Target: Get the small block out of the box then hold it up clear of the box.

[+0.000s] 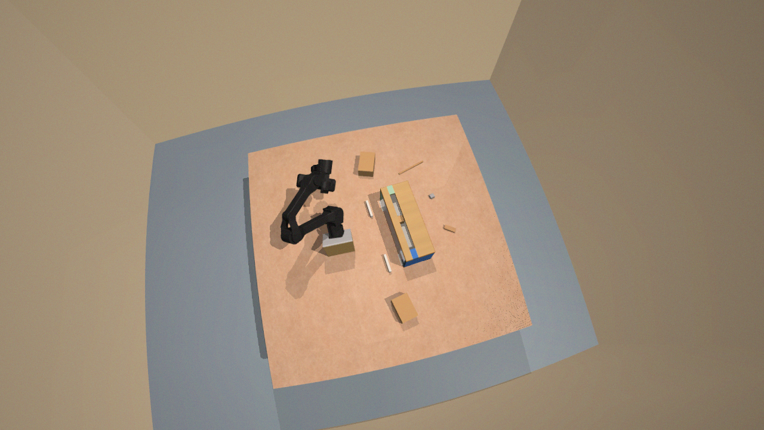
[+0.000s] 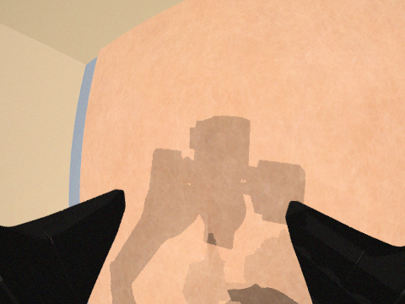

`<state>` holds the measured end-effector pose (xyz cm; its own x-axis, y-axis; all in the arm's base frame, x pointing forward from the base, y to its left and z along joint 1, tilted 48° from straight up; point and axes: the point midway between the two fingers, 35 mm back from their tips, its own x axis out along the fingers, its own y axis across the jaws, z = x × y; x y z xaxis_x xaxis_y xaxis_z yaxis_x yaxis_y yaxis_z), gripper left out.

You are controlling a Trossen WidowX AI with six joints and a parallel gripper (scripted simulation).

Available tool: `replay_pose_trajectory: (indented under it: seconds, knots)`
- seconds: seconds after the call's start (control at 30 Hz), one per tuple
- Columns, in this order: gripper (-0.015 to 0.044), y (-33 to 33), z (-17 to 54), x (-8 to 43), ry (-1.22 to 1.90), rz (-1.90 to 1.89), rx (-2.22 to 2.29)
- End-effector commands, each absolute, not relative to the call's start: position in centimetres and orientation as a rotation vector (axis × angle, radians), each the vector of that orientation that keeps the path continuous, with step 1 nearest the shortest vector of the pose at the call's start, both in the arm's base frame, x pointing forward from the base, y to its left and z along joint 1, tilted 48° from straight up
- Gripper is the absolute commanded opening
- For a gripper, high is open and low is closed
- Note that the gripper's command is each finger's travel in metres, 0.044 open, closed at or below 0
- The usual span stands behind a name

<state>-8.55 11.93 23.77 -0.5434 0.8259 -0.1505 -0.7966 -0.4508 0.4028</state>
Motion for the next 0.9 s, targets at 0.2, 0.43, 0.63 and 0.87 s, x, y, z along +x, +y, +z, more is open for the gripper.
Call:
replay_pose_trajectory:
  seconds: [0.2,0.43,0.63,0.87]
  knots:
    - [0.04,14.1,24.5,-5.5,0.486,1.945,0.004]
    - [0.04,16.9,25.0,1.7,0.443,1.735,-0.164]
    - [0.04,17.4,24.1,9.2,0.444,1.597,-0.315]
    - [0.04,15.1,22.2,17.6,0.479,1.476,-0.51]
